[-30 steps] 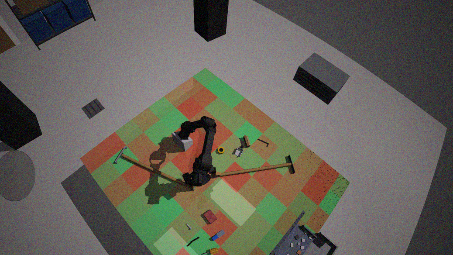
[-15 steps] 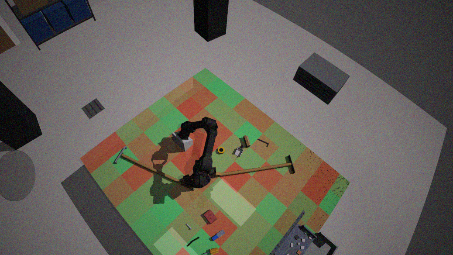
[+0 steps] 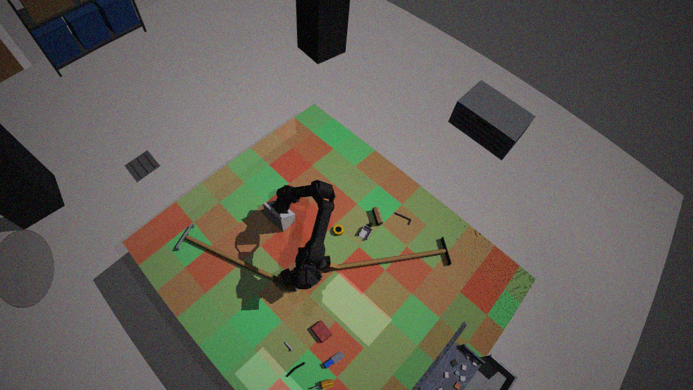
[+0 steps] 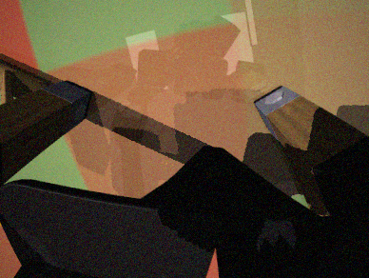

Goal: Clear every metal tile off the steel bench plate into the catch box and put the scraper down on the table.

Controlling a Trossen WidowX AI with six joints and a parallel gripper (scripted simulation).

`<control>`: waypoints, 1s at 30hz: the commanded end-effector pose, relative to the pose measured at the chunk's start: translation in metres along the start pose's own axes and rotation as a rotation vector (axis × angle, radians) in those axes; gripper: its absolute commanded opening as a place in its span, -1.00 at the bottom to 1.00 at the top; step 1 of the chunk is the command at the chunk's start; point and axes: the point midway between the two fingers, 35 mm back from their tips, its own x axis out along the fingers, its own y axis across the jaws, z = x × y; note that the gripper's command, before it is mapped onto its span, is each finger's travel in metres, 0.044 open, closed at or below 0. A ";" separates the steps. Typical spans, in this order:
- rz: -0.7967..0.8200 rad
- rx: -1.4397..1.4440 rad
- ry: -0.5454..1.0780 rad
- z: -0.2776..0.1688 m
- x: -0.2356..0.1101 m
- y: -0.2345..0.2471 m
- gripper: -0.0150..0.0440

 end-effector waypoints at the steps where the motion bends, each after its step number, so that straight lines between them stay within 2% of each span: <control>1: 0.004 0.006 0.000 -0.001 0.005 -0.001 -0.49; 30: -0.007 0.009 -0.006 0.009 -0.001 -0.047 -0.49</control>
